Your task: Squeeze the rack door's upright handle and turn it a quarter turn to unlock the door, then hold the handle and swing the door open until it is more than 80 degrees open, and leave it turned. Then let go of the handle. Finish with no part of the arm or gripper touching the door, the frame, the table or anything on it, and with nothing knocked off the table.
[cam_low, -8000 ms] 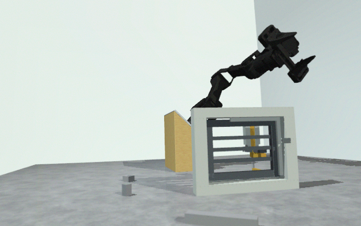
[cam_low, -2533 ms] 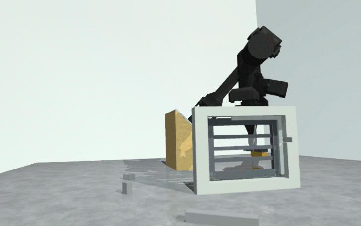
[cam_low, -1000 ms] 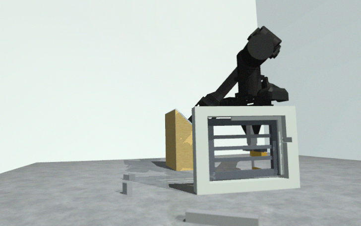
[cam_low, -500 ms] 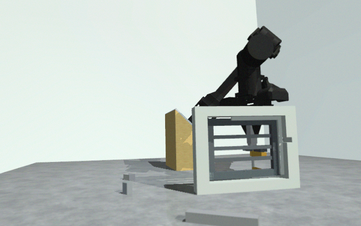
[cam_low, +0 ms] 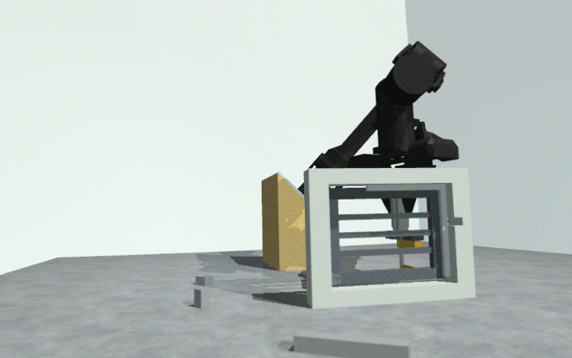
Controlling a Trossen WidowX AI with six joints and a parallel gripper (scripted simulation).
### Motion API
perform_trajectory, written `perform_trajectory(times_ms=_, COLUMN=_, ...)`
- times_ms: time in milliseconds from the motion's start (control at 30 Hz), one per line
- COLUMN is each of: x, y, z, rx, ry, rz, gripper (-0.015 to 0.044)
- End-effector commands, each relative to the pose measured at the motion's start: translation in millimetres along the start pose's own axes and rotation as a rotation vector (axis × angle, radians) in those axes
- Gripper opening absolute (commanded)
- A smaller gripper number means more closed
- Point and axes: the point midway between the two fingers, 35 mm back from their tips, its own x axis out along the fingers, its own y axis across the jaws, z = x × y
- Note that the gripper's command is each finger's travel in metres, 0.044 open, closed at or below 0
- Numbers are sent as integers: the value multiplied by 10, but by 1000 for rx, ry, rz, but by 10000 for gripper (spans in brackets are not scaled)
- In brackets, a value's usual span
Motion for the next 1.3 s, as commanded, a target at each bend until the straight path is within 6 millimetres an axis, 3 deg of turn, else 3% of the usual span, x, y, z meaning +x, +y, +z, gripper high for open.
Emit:
perform_trajectory(times_ms=0, x=-1, y=-7, z=-5, rx=-9, ry=2, rz=-2, gripper=282)
perform_trajectory(times_ms=133, x=-1, y=-7, z=-5, rx=65, ry=2, rz=-2, gripper=292)
perform_trajectory(times_ms=1267, x=-2, y=-7, z=-4, rx=1749, ry=0, rz=-4, gripper=292)
